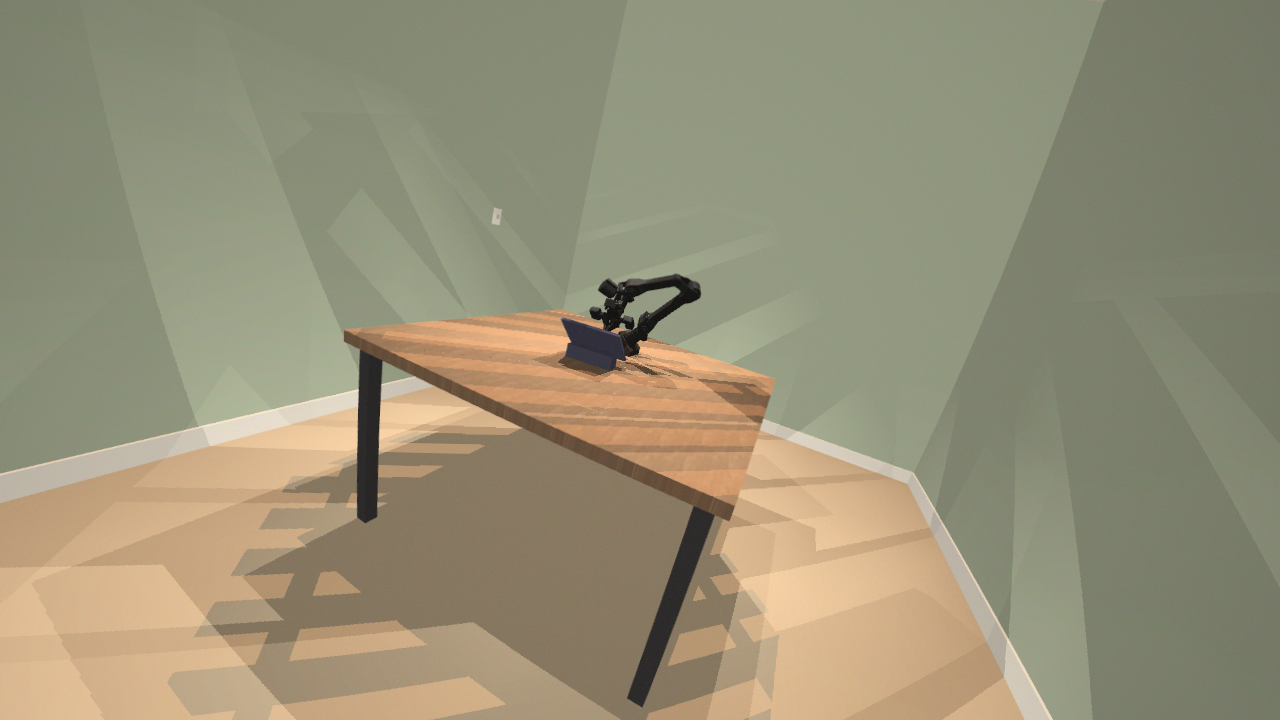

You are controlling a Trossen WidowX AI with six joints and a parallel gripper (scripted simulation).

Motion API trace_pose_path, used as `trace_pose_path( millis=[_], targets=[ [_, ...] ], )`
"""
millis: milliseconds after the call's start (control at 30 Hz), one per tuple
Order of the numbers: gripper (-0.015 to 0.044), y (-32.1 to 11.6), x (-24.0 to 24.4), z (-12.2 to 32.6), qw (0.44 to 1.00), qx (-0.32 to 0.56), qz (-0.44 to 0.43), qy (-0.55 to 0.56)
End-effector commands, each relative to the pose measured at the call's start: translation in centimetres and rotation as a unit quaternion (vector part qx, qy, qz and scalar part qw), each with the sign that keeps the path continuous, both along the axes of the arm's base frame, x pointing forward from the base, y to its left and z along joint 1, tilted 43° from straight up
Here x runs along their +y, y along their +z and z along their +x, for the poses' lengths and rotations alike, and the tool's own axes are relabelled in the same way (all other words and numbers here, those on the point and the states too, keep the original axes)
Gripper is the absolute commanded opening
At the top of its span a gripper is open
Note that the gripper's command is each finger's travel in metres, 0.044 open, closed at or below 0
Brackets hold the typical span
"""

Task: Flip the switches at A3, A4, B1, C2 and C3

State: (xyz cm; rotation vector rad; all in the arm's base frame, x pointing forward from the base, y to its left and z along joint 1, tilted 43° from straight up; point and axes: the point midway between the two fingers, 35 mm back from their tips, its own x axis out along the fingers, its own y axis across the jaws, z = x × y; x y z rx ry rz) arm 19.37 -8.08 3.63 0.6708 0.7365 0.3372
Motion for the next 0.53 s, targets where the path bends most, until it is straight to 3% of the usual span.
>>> trace_pose_path(
  millis=[0,133,267,500],
  targets=[
    [0.0000,1.4,-1.0,-1.0,1.000,-0.006,-0.004,0.004],
    [0.0000,1.6,-1.1,-0.8,1.000,-0.006,-0.004,0.004],
    [0.0000,5.4,-2.2,1.8,1.000,-0.006,-0.004,0.004],
    [0.0000,5.6,-2.2,1.9,1.000,-0.006,-0.004,0.004]
  ],
)
